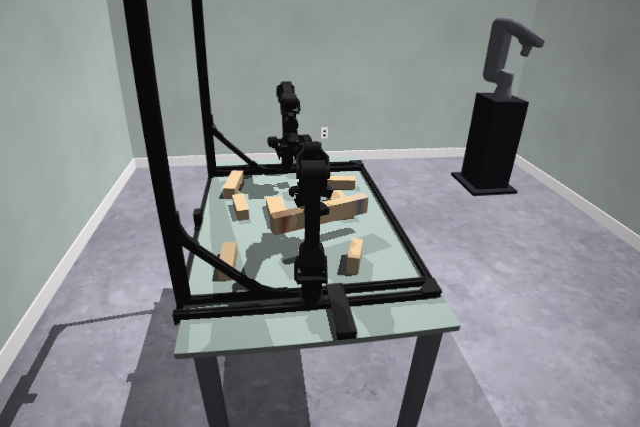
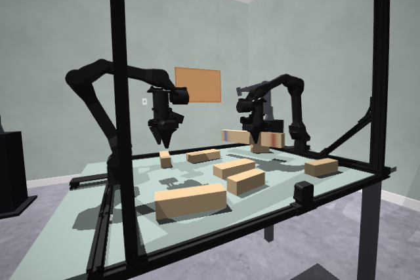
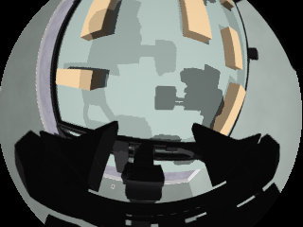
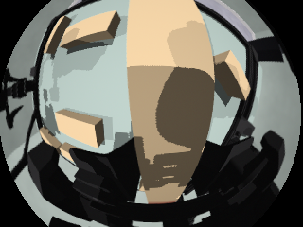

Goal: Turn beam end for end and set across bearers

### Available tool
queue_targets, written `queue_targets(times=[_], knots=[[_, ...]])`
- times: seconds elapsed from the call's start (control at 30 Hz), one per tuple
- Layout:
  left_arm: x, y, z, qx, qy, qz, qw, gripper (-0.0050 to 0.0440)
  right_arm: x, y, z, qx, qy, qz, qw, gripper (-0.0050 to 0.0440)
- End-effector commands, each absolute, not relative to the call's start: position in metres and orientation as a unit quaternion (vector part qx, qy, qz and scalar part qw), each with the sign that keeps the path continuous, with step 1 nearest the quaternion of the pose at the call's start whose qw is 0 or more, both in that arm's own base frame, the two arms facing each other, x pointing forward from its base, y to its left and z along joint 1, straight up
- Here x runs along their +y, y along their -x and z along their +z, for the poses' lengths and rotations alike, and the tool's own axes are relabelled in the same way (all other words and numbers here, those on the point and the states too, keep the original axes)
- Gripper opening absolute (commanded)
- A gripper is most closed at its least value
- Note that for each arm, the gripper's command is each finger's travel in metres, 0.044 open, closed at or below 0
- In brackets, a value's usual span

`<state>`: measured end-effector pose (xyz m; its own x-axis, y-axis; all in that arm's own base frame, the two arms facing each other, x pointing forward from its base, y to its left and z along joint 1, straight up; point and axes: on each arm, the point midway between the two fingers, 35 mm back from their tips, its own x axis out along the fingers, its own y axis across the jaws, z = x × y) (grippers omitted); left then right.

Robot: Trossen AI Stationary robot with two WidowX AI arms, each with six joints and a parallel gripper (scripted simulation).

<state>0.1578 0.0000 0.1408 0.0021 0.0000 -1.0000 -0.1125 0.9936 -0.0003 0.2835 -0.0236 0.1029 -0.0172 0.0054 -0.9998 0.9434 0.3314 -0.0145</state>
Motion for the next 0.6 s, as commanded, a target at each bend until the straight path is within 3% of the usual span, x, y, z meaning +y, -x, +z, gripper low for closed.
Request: queue_targets(times=[0.0, 0.57], knots=[[0.0000, -0.1575, 0.1409, 0.706, 0.041, 0.041, 0.706, 0.0440, -0.0252, -0.2883, 0.1078, 0.584, -0.399, -0.399, 0.584, 0.0000], [0.0000, -0.1575, 0.1409, 0.706, 0.041, 0.041, 0.706, 0.0440, -0.0276, -0.2953, 0.1078, 0.611, -0.355, -0.355, 0.611, 0.0000]])
